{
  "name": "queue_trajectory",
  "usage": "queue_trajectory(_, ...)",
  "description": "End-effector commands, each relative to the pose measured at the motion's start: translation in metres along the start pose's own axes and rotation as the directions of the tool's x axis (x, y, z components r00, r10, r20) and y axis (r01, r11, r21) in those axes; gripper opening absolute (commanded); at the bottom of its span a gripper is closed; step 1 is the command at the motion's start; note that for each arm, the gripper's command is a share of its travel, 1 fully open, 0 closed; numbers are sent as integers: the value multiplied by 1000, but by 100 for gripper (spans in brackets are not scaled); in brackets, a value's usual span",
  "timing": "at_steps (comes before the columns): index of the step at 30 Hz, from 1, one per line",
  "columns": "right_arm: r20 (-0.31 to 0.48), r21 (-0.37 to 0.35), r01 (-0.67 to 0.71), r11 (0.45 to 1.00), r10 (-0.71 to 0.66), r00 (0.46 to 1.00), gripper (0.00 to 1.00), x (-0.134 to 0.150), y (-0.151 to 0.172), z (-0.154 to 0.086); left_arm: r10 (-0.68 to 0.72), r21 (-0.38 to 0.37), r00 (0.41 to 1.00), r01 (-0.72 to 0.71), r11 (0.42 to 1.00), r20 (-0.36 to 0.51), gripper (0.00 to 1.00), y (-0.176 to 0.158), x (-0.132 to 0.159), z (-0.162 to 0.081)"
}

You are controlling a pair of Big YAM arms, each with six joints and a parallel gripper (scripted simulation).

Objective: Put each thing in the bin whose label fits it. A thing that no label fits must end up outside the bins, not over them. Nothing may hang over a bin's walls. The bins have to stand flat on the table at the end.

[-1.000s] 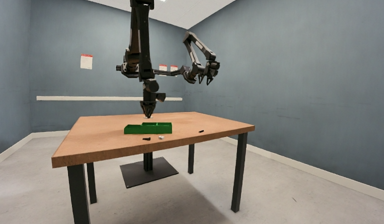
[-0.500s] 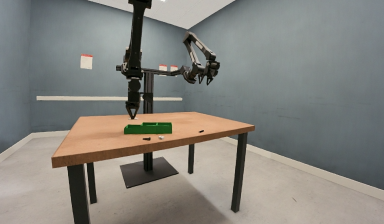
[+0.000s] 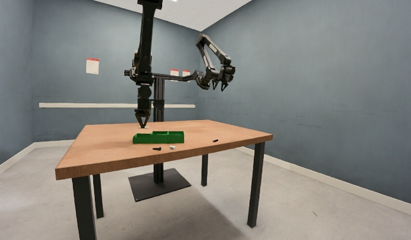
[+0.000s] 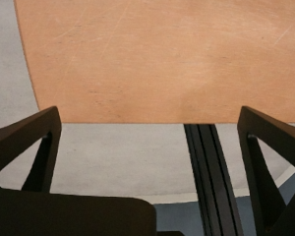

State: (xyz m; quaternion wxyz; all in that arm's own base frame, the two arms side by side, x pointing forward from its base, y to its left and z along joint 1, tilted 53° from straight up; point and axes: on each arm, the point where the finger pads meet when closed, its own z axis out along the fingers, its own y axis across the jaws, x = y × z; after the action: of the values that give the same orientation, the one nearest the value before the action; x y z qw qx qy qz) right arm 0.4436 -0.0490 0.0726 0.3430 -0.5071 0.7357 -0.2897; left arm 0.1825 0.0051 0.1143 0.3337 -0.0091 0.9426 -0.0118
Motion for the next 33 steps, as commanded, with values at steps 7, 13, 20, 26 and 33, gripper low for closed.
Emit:
queue_trajectory(7, 0, 3, -10, 1000, 10, 1000, 20, 2, 0, 11, -1, -2, 999, 1, 1000, 48, 100, 0, -20, -19)
queue_trajectory(13, 1, 3, -10, 1000, 10, 1000, 20, 1, 1, 24, -1, -2, 999, 1, 1000, 48, 100, 0, -20, -19)
queue_trajectory(20, 2, 2, -10, 1000, 10, 1000, 20, 0, 1, 34, -1, -2, 999, 1, 1000, 48, 100, 0, -20, -19)
queue_trajectory(26, 3, 2, -9, 1000, 9, 1000, 20, 0, 2, 46, -1, -2, 999, 1, 1000, 48, 100, 0, -20, -19)
queue_trajectory(33, 8, 13, -8, 1000, 8, 1000, 20, -5, -8, 41, -1, -2, 999, 1, 1000, 48, 100, 0, -20, -19)
